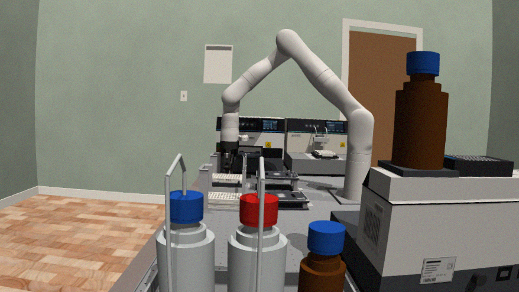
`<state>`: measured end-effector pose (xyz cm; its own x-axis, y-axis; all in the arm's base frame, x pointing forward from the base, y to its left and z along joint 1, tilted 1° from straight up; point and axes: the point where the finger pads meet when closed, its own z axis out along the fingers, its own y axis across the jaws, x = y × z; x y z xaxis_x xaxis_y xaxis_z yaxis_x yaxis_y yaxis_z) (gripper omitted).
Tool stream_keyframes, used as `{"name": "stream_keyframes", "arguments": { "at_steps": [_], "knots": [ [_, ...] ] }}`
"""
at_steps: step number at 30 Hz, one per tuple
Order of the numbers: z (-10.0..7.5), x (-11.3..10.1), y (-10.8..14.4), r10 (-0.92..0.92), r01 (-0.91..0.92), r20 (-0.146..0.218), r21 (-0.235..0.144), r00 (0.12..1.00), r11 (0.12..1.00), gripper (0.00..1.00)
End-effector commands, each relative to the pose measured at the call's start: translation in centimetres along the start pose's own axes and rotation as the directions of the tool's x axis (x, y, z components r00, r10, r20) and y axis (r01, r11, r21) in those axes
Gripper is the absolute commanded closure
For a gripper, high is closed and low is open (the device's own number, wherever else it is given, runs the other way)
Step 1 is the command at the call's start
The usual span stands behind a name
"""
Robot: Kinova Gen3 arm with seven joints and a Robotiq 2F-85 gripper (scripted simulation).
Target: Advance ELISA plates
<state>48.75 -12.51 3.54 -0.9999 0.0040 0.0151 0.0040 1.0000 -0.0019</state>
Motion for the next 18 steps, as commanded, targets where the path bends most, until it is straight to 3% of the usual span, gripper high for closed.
{"name": "stream_keyframes", "arguments": {
  "at_steps": [1, 18],
  "knots": [
    [-0.6, -0.1, 0.2, -0.003, 0.003, 0.002, -0.004, 1.0, 1.0, 0.0],
    [-2.7, -0.3, 0.2, -0.002, 0.002, 0.004, -0.005, 1.0, 1.0, 0.0]
  ]
}}
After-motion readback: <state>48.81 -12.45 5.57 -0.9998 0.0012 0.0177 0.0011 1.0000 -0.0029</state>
